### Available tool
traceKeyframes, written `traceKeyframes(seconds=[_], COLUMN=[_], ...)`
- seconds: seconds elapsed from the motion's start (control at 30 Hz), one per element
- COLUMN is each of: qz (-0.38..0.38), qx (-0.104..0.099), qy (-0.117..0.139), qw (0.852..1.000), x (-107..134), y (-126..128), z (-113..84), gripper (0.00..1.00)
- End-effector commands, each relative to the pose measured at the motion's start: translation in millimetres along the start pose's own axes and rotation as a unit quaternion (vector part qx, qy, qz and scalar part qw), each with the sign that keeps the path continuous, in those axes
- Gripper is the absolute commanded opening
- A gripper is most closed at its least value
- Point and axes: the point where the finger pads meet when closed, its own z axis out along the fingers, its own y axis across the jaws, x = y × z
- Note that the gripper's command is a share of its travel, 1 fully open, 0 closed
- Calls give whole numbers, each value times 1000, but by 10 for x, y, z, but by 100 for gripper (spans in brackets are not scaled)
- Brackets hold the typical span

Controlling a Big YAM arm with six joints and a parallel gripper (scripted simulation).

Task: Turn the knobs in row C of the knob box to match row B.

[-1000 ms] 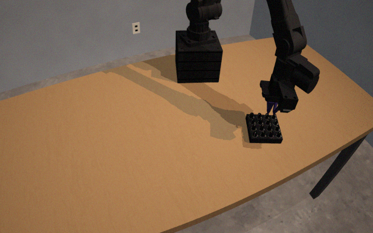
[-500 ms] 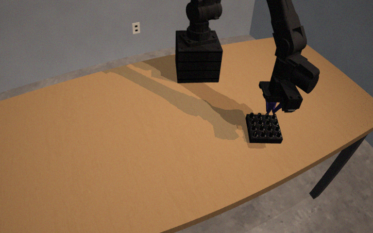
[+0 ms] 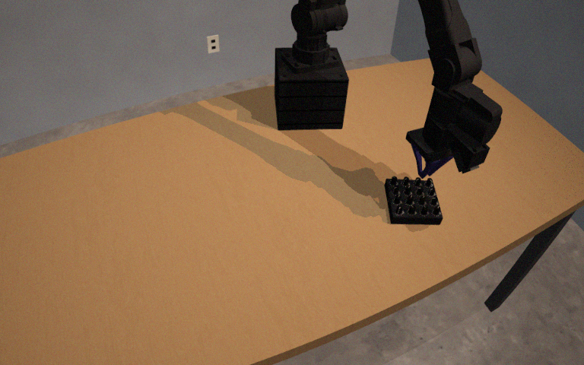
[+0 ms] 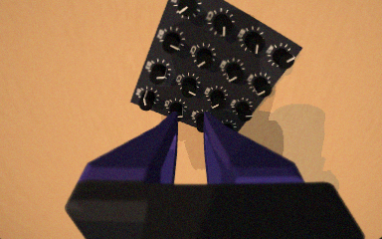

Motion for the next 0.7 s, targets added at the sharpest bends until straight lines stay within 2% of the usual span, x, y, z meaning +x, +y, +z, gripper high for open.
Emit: traceKeyframes(seconds=[0.0,0.13,0.3,0.37,0.43,0.57,0.67], qz=[-76,-122,-182,-182,-220,-268,-302], qx=[-4,-4,-2,-2,-2,-1,0], qy=[-21,-27,-21,-21,-28,-19,-24], qw=[997,992,983,983,975,963,953], x=[-178,-232,-191,-191,-238,-184,-207], y=[71,81,77,77,86,76,84], z=[-170,-216,-197,-197,-251,-204,-244], gripper=[18,18,18,18,18,18,18])
